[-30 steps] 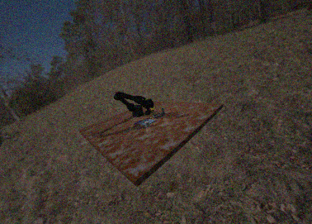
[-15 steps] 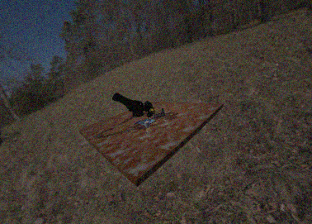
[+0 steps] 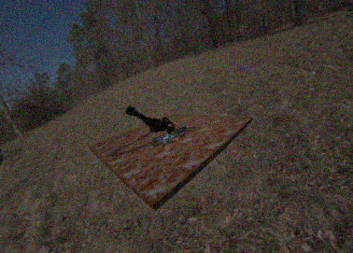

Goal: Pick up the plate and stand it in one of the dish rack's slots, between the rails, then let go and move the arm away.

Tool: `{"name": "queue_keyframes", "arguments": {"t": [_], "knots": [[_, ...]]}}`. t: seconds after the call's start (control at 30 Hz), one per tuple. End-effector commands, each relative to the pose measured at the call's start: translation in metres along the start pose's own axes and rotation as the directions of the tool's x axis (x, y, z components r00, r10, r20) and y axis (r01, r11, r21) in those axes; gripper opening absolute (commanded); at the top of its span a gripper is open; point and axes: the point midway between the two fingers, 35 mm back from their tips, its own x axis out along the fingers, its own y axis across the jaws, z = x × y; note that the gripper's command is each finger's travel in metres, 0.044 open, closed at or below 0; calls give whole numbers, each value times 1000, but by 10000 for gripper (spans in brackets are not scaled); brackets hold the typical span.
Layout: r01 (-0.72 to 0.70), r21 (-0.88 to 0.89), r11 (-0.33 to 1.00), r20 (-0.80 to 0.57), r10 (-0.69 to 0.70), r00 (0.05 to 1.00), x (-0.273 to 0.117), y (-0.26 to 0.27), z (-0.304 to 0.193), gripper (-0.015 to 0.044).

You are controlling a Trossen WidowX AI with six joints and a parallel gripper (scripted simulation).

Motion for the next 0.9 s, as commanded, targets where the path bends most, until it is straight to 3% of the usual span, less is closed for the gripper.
{"name": "queue_keyframes", "arguments": {"t": [0.0,0.57,0.87], "knots": [[26,-98,995,73,-18,997,-4,-2,-1,0],[276,-462,843,335,-123,934,-22,-12,-10,0],[289,-474,832,344,-128,930,-23,-12,-11,0]]}}
